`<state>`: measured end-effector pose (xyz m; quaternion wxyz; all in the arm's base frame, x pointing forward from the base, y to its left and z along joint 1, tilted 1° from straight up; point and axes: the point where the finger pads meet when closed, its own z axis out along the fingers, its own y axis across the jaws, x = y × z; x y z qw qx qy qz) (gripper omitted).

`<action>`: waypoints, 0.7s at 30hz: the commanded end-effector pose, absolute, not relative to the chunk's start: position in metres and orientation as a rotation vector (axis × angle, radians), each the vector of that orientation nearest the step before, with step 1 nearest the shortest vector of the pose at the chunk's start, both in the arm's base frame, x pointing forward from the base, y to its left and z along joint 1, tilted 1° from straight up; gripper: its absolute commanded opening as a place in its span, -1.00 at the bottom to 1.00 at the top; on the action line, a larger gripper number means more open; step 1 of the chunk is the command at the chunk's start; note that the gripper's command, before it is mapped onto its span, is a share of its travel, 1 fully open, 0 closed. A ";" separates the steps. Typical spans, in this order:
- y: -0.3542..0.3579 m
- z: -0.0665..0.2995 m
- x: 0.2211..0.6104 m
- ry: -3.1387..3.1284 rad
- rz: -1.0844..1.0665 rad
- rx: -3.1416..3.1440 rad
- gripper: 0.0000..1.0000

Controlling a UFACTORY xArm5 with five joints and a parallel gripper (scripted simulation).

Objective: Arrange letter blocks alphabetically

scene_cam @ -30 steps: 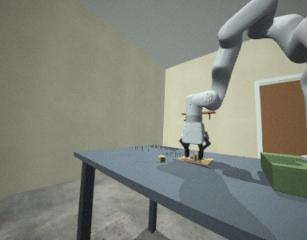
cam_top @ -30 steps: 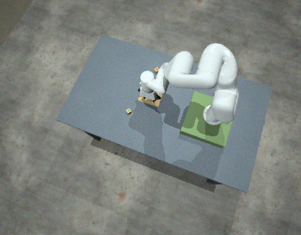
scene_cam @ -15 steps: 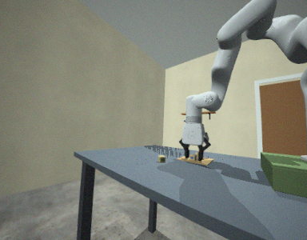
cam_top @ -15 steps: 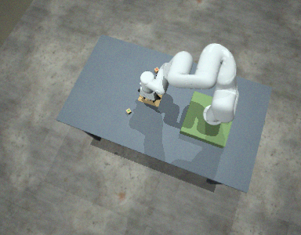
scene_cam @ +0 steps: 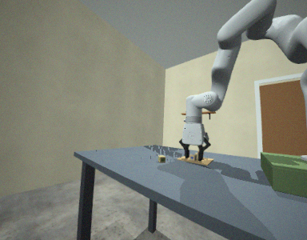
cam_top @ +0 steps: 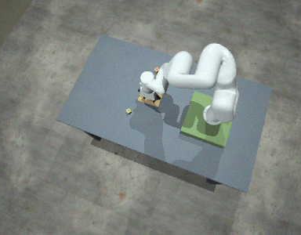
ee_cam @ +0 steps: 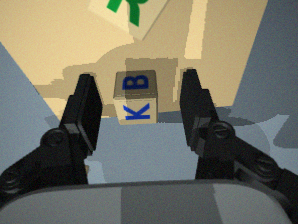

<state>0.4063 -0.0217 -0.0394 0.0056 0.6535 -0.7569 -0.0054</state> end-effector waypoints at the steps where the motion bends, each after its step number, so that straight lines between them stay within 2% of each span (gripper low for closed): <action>1: -0.022 -0.038 0.408 -2.371 -0.013 2.047 0.26; 11: -0.022 -0.038 0.408 -2.371 -0.013 2.047 0.26; 12: -0.022 -0.038 0.408 -2.371 -0.013 2.047 -0.16; 21: -0.022 -0.038 0.408 -2.371 -0.013 2.047 -0.16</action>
